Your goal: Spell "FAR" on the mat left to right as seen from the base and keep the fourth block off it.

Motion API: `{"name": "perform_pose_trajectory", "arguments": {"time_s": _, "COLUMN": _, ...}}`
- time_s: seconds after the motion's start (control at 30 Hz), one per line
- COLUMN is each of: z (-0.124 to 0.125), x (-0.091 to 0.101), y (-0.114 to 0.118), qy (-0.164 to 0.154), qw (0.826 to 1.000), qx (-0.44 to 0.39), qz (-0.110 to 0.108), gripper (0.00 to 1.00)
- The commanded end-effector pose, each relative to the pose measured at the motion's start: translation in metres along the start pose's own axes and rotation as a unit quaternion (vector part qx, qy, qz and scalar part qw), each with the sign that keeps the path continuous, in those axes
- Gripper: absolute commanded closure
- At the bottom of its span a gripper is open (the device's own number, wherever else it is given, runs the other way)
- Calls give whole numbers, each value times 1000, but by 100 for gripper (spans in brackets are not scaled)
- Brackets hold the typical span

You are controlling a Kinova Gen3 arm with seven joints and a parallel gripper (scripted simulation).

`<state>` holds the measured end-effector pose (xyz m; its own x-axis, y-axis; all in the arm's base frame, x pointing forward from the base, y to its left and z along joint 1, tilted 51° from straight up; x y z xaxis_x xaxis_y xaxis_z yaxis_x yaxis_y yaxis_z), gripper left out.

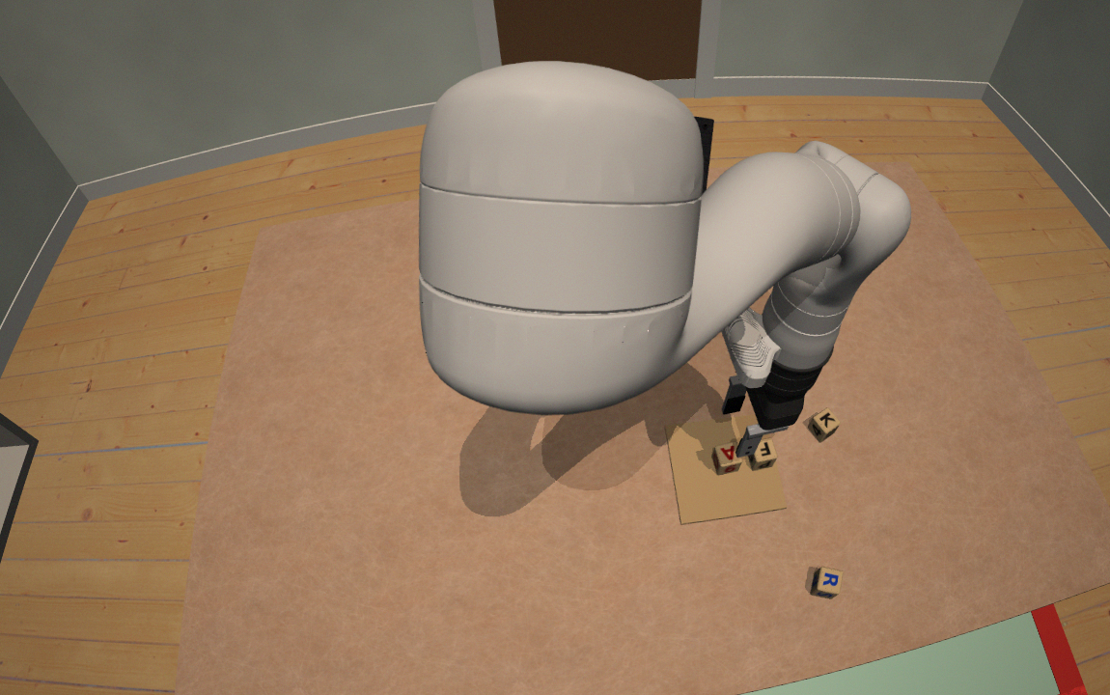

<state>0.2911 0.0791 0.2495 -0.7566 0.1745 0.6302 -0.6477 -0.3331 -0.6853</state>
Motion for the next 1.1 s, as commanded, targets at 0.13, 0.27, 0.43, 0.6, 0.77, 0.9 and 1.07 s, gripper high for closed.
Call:
{"name": "perform_pose_trajectory", "arguments": {"time_s": 0.13, "z": 0, "x": 0, "y": 0, "qy": 0, "qw": 1000, "qx": 0, "qz": 0, "gripper": 0}}
{"name": "perform_pose_trajectory", "arguments": {"time_s": 0.27, "z": 0, "x": 0, "y": 0, "qy": 0, "qw": 1000, "qx": 0, "qz": 0, "gripper": 0}}
{"name": "perform_pose_trajectory", "arguments": {"time_s": 0.43, "z": 0, "x": -2, "y": 0, "qy": 0, "qw": 1000, "qx": -1, "qz": -1, "gripper": 0}}
{"name": "perform_pose_trajectory", "arguments": {"time_s": 0.6, "z": 0, "x": -6, "y": 0, "qy": 1, "qw": 1000, "qx": -3, "qz": -3, "gripper": 0}}
{"name": "perform_pose_trajectory", "arguments": {"time_s": 0.77, "z": 0, "x": -11, "y": 0, "qy": 1, "qw": 1000, "qx": -4, "qz": -5, "gripper": 0}}
{"name": "perform_pose_trajectory", "arguments": {"time_s": 0.9, "z": 0, "x": -16, "y": -1, "qy": 2, "qw": 1000, "qx": -5, "qz": -6, "gripper": 0}}
{"name": "perform_pose_trajectory", "arguments": {"time_s": 1.07, "z": -1, "x": -24, "y": -1, "qy": 3, "qw": 1000, "qx": -6, "qz": -9, "gripper": 0}}
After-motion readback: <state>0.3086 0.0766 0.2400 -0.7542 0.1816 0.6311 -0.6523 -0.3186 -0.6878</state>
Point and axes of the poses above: the point where the finger pads meet when closed, its own x axis back along the fingers, its own y axis across the jaws, z = x × y, the point moved 3 cm from there along x, back along the fingers, and after that the axes turned 5 degrees about x, right-handed, at the moved point
